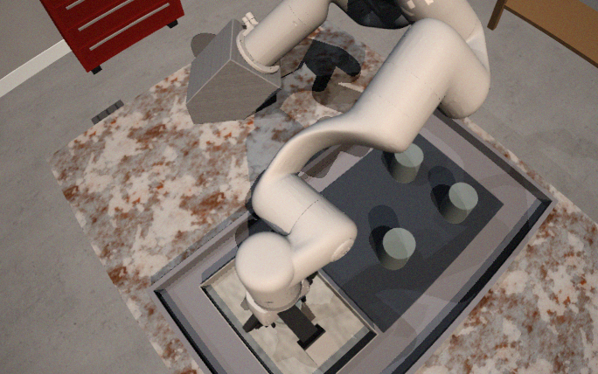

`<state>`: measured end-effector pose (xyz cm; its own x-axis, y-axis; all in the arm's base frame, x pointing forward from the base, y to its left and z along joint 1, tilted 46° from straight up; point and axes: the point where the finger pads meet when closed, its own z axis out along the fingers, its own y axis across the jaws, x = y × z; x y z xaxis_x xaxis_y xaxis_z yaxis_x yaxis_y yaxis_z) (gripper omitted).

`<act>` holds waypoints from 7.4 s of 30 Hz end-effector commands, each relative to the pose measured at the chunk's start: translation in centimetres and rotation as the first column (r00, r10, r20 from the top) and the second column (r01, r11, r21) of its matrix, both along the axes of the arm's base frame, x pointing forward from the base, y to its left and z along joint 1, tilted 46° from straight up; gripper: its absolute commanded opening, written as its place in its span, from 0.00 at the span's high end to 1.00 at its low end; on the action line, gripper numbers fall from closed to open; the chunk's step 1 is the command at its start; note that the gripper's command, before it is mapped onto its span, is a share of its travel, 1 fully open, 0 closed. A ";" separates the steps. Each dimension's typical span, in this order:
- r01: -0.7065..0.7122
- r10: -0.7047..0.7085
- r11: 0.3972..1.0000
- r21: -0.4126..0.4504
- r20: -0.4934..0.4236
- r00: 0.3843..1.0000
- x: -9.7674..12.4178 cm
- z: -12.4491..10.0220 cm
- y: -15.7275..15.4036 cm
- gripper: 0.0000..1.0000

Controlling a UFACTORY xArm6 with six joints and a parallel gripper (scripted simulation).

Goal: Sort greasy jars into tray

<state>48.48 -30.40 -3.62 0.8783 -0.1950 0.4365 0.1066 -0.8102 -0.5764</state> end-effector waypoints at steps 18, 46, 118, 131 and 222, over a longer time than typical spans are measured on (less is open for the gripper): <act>0.002 -0.002 1.000 -0.003 0.002 1.000 0.9 -1.1 0.8 0.00; 0.002 -0.002 1.000 -0.003 0.002 1.000 0.5 -0.6 0.4 0.00; 0.002 -0.002 1.000 -0.003 0.002 1.000 -9.0 16.2 12.6 0.00; 0.002 -0.002 1.000 -0.003 0.002 1.000 -11.4 21.2 20.9 0.00; 0.002 -0.002 1.000 -0.003 0.002 1.000 -9.2 19.3 35.7 0.09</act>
